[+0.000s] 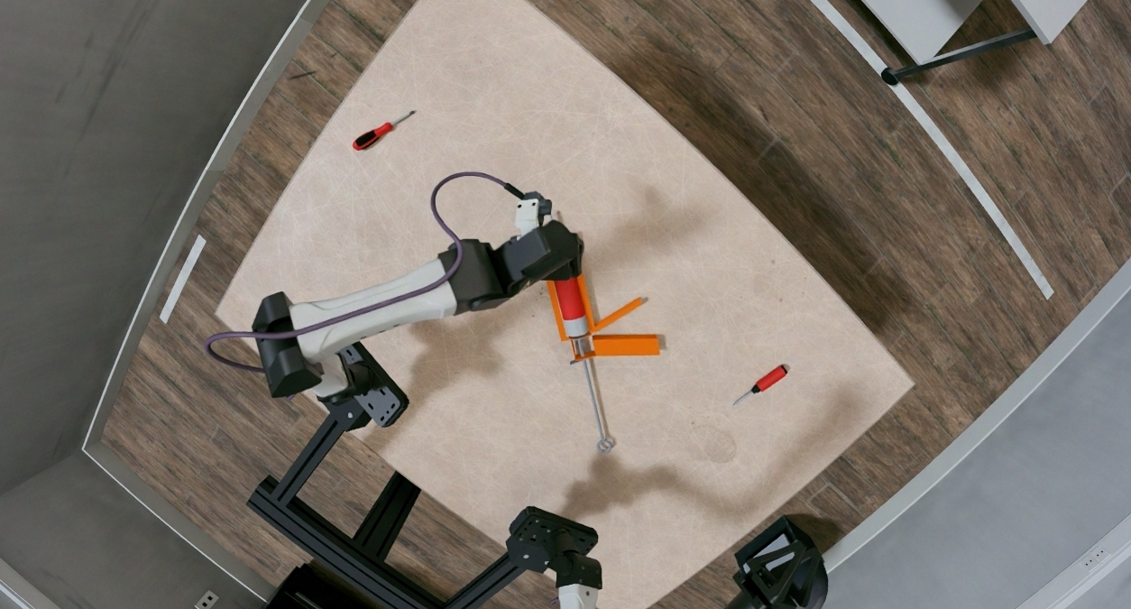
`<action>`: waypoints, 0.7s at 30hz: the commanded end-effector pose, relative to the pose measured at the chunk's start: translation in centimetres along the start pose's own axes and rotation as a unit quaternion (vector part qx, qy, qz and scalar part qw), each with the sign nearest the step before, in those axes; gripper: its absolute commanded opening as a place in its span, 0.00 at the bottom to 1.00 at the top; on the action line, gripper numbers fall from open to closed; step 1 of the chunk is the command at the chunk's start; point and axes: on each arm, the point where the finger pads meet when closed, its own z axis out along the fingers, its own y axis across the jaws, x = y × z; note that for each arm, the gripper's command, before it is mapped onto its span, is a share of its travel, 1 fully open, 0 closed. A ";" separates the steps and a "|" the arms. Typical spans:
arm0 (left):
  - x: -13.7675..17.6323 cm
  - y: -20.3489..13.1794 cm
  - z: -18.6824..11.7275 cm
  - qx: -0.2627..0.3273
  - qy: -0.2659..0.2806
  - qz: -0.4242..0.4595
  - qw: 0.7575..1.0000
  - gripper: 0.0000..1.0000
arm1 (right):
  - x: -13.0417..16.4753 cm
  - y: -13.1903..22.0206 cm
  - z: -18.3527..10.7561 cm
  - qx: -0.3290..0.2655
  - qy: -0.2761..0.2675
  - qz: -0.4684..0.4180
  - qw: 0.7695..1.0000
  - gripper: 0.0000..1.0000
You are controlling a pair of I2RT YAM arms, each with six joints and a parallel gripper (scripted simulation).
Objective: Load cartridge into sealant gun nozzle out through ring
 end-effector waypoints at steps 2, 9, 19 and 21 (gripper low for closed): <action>-1.7 -1.0 -1.8 0.054 -0.011 0.032 0.998 0.72 | 0.4 -0.2 0.2 0.003 -0.001 0.002 1.000 0.51; -5.6 -1.3 -5.8 0.112 -0.057 0.063 0.990 0.72 | 0.2 -0.1 0.0 0.001 0.002 0.002 1.000 0.51; -9.1 -1.0 -10.3 0.164 -0.114 0.103 0.974 0.72 | 0.8 0.0 0.3 -0.001 0.005 0.003 1.000 0.51; -9.9 -0.8 -11.5 0.175 -0.131 0.113 0.969 0.72 | 0.0 0.0 0.3 0.000 -0.002 0.003 1.000 0.51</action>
